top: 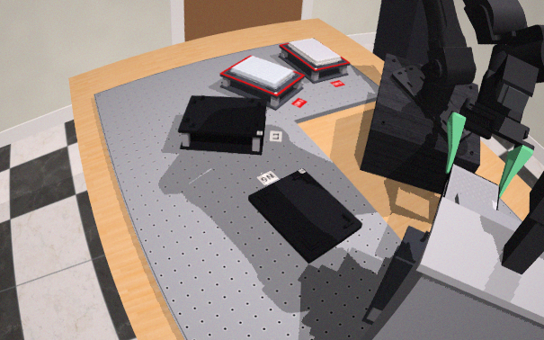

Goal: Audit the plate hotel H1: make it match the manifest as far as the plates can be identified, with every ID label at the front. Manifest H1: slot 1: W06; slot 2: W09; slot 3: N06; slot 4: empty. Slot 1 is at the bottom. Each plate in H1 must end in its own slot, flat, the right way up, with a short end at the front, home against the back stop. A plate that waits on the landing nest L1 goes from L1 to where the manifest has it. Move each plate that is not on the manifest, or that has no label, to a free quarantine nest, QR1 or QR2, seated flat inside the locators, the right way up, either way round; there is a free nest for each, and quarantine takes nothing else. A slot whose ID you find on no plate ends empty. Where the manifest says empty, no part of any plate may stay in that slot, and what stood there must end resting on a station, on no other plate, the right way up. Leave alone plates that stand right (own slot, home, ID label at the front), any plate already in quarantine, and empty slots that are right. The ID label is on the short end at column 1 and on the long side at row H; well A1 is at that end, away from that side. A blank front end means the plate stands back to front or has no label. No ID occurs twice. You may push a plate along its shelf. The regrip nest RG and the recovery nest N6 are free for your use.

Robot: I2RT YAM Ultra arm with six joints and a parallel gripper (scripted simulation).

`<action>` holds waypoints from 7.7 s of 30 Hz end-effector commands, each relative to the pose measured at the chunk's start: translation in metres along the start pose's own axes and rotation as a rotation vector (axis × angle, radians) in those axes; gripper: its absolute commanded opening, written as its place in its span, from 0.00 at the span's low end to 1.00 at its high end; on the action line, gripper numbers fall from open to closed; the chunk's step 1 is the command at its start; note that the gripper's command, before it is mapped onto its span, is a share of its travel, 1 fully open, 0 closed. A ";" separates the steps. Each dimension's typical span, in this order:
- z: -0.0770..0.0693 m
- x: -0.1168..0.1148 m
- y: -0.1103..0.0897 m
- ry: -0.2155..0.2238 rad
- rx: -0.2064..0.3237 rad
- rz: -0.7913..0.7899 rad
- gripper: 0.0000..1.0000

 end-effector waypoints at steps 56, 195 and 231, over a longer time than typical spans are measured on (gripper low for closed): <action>0.020 0.007 0.038 0.003 -0.038 0.019 0.86; 0.088 0.014 0.095 0.008 -0.049 0.017 0.86; 0.100 0.012 0.096 0.002 -0.044 0.016 0.86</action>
Point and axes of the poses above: the point where the finger pads meet when closed, its own z axis out along the fingers, its own x axis across the jaws, y = z × x, the point moved 7 cm from there along -z, back along the fingers, and after that the axes turned 8 degrees about z, right-handed, at the moved point
